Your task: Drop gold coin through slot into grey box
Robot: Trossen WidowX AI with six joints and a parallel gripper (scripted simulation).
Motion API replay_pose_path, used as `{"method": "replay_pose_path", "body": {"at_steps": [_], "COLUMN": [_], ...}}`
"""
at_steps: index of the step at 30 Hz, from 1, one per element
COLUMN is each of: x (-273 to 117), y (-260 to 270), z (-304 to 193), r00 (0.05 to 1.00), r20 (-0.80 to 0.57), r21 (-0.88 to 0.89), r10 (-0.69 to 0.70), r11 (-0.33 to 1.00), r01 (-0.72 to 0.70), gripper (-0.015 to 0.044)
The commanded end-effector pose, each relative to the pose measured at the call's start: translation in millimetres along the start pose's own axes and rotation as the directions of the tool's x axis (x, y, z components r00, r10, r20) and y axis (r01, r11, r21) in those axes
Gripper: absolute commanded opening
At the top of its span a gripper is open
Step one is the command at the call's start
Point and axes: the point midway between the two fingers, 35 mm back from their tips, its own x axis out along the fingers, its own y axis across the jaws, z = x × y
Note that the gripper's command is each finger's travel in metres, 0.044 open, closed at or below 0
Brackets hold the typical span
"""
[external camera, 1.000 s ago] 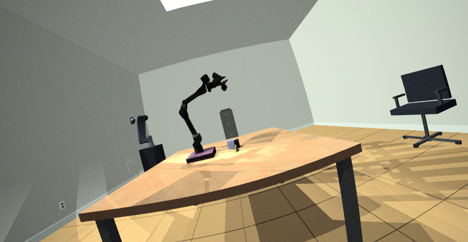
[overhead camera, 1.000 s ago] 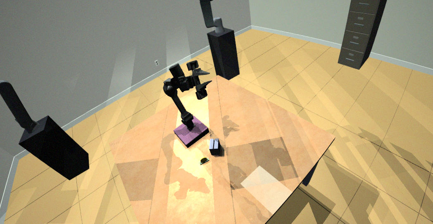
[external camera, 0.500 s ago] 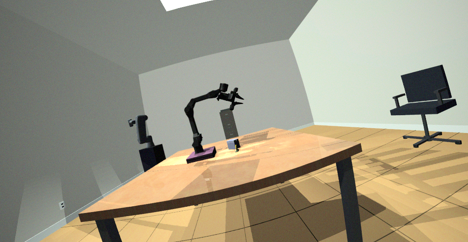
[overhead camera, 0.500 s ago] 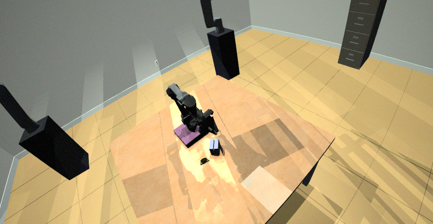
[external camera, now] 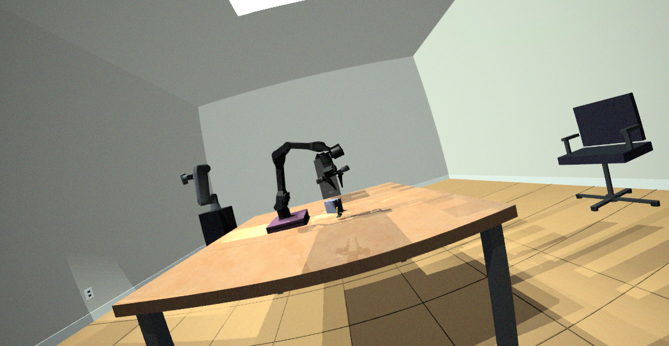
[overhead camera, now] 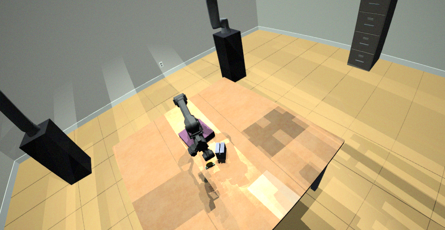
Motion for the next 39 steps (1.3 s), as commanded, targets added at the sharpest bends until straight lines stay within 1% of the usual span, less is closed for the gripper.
{"method": "replay_pose_path", "body": {"at_steps": [1,9,11,14,19,22,27,39], "x": [18.6,18.7,26.4,51.2,54.3,67.0,69.3,88.1], "y": [-35.4,-35.1,-36.2,-41.2,-41.7,-42.9,-43.1,-46.1], "z": [13.9,12.1,12.3,12.9,12.7,10.4,10.3,11.2], "r00": [0.982,0.982,0.982,0.982,0.982,0.982,0.982,0.982], "r20": [0.028,0.027,0.027,0.028,0.028,0.027,0.027,0.027], "r21": [0.053,0.053,0.053,0.053,0.053,0.053,0.053,0.053], "r10": [-0.186,-0.186,-0.186,-0.186,-0.186,-0.186,-0.186,-0.186], "r11": [0.982,0.982,0.982,0.982,0.982,0.982,0.982,0.982], "r01": [0.184,0.184,0.184,0.184,0.184,0.184,0.184,0.184], "gripper": [0.0161,0.0161,0.0161,0.0161,0.0161,0.0161,0.0161,0.0161]}}
